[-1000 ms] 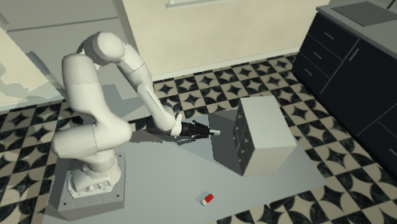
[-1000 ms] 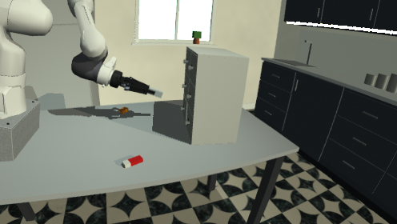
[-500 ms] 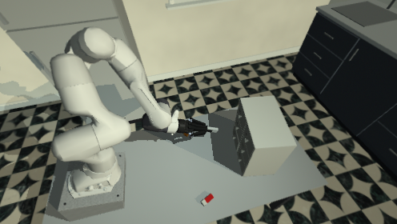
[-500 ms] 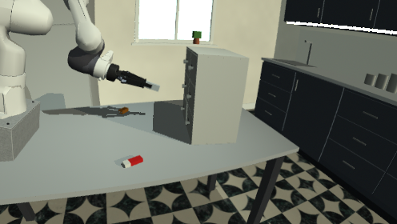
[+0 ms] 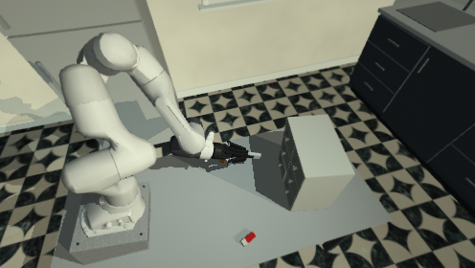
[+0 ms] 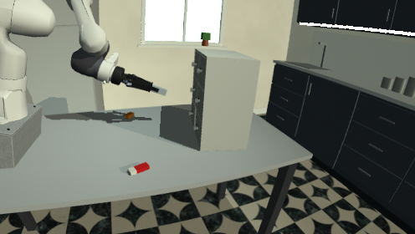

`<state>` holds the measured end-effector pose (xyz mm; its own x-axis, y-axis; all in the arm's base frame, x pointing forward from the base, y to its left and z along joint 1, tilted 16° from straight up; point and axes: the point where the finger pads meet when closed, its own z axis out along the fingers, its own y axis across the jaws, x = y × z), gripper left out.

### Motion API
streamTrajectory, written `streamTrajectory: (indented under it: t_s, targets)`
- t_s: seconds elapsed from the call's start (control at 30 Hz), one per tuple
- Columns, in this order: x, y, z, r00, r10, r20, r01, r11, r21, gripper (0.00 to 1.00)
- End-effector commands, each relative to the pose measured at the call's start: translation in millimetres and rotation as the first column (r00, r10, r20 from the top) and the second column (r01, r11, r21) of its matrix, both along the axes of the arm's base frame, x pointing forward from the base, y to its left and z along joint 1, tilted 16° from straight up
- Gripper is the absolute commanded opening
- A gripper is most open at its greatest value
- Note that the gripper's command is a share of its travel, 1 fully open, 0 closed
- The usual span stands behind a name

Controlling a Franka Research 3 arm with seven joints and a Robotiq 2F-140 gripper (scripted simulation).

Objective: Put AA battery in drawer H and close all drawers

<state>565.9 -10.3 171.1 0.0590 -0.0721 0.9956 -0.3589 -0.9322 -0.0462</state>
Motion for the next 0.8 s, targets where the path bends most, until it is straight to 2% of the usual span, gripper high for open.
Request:
streamTrajectory:
  t_s: [0.0, 0.77]
  targets:
    - [-1.6, -1.0, -0.6, 1.000, -0.001, -0.012, 0.001, 1.000, -0.004, 0.00]
    - [-3.0, -0.5, 0.9, 0.999, 0.000, -0.035, 0.000, 1.000, 0.004, 0.00]
